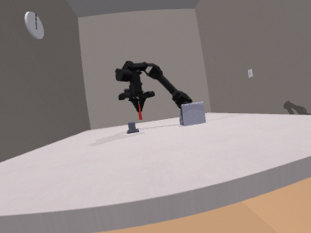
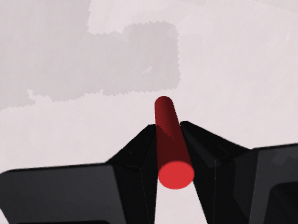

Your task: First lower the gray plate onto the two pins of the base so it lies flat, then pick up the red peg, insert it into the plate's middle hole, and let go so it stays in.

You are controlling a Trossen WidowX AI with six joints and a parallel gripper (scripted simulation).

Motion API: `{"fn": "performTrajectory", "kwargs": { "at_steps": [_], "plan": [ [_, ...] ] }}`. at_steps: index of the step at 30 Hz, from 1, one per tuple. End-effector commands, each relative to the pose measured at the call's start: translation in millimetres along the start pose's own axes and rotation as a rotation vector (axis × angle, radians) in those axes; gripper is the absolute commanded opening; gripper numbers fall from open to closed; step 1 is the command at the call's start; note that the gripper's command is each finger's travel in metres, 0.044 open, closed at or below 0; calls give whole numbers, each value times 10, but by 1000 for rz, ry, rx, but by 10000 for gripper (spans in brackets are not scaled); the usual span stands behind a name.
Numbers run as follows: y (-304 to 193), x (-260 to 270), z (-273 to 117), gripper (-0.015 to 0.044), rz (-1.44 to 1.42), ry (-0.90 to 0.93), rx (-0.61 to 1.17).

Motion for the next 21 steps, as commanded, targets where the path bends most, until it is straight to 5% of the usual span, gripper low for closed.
{"fn": "performTrajectory", "kwargs": {
  "at_steps": [1, 21],
  "plan": [
    [123, -12, -44, 0, 4, 13, -3],
    [709, -163, -57, 0, 10, 13, -8]
  ]
}}
Point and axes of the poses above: the point midway between the two fingers, 35 mm back from their tips, its own z axis out along the fingers, its own x axis across the jaws, y = z × x, the point moved 10 cm from there along -z, back along the fingers, and after that the axes turned 14 degrees about -z, right-handed, at the moved point
